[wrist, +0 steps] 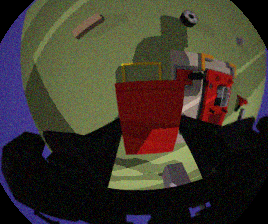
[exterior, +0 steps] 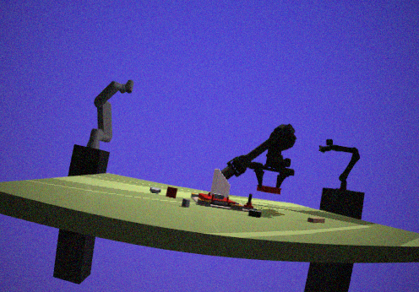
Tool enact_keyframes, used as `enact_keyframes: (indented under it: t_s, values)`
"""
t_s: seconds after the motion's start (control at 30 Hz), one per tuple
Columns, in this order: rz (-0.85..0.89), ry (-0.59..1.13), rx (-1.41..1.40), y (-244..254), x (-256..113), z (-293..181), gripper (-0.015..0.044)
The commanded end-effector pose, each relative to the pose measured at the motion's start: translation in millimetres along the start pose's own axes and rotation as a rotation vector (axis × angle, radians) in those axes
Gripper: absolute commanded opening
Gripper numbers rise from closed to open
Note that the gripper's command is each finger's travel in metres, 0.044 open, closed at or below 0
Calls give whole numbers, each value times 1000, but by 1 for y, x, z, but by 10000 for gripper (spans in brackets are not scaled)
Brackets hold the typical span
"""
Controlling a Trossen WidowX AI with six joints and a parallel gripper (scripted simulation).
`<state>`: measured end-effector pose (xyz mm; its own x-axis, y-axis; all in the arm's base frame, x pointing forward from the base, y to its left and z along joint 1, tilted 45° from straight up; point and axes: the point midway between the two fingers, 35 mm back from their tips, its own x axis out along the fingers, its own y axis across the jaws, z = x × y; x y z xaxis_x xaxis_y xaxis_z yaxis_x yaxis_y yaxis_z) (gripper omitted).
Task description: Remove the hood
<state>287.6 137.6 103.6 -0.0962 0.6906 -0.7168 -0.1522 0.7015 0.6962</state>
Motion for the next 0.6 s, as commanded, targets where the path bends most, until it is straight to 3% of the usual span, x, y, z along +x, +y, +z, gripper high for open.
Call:
enact_keyframes:
  t_s: [0.0,0.57]
  values:
    - [4,6,8,0,4,-1,0]
    - [4,6,8,0,15,-1,0]
